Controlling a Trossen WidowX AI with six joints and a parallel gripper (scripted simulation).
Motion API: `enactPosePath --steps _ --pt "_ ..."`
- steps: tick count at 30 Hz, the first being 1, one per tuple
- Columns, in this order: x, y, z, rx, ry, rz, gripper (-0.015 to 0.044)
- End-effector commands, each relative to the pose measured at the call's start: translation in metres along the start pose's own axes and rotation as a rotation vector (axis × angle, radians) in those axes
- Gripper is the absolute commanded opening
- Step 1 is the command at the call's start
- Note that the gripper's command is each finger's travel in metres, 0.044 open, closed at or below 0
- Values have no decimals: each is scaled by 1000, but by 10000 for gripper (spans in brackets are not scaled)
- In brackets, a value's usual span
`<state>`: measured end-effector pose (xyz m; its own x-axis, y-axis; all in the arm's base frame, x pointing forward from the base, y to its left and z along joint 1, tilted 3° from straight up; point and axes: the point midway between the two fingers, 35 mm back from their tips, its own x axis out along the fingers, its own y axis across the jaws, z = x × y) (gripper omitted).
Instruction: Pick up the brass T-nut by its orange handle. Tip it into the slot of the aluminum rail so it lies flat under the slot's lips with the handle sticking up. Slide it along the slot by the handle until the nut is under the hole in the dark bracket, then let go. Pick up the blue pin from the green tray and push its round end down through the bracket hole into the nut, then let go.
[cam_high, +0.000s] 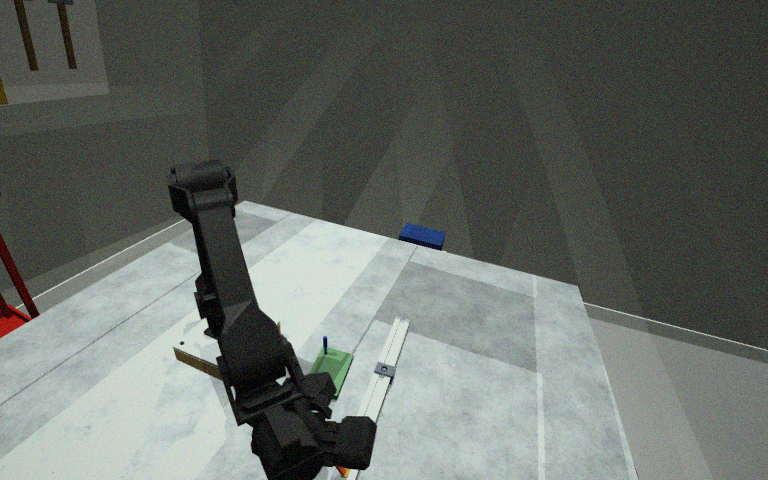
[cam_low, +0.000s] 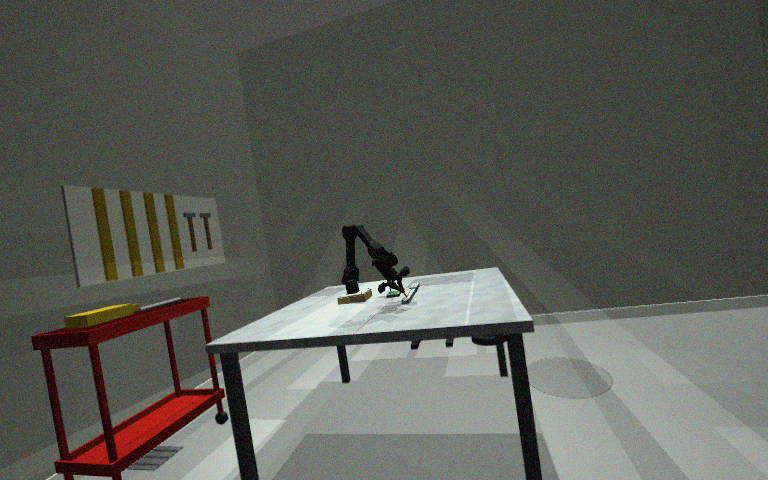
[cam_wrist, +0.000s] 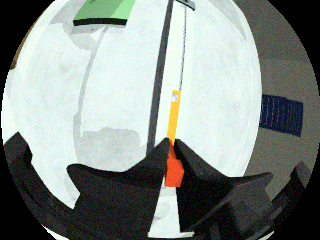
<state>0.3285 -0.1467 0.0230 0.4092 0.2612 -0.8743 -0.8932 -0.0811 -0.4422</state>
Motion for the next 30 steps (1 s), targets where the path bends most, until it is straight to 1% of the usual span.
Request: enactPosePath --steps 1,30 --pt "-2 -4 -2 3 9 6 -150" --pt "-2 -6 -2 13 10 50 -150"
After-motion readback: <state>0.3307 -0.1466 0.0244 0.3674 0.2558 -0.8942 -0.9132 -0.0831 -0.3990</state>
